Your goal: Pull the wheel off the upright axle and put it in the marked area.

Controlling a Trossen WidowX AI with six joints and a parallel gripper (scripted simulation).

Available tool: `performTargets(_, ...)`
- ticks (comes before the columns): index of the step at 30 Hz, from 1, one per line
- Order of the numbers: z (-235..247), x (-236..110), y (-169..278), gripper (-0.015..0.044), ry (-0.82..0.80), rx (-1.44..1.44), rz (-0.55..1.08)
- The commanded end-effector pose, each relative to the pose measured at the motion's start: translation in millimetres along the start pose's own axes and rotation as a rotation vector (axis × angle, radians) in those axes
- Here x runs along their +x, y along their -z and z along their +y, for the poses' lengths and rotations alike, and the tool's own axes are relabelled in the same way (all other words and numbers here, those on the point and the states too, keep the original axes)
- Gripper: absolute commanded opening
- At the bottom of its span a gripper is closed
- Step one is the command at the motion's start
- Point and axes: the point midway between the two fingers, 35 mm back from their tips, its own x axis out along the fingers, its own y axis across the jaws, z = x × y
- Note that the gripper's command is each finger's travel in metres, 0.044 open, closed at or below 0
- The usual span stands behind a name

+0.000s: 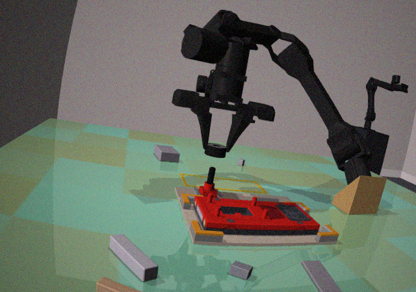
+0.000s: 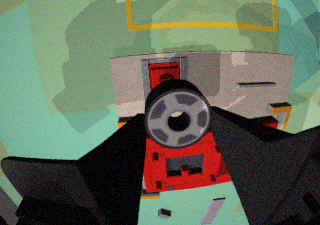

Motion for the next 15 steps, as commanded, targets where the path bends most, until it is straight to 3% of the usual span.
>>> performTargets(1,0,-15,0,0.0000,-0.001,0.004,0.005)
performTargets(15,-27,-12,-55,0.0000,-0.001,0.000,0.002)
